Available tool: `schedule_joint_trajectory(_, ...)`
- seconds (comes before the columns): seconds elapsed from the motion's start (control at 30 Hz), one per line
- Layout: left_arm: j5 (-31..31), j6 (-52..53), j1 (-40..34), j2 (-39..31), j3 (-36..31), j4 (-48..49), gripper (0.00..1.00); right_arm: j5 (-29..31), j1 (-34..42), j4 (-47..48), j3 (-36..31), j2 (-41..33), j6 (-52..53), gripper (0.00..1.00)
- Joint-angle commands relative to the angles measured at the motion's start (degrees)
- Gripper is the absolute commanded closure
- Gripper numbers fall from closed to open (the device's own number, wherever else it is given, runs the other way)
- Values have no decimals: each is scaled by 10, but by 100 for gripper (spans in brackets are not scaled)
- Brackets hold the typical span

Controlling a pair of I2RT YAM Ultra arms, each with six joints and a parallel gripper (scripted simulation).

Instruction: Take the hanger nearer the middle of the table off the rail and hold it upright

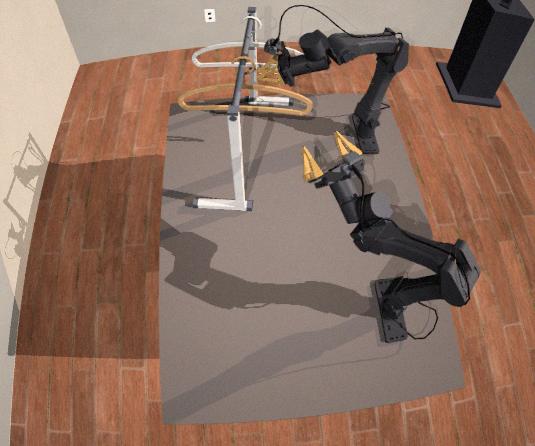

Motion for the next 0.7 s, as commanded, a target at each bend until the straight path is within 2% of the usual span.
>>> schedule_joint_trajectory(0.0,2,-1,-1,-4,15,9,0,-10,-17,-2,37,11,-7,69)
schedule_joint_trajectory(0.67,2,-1,-1,-4,15,9,0,-36,-46,44,49,49,-20,69)
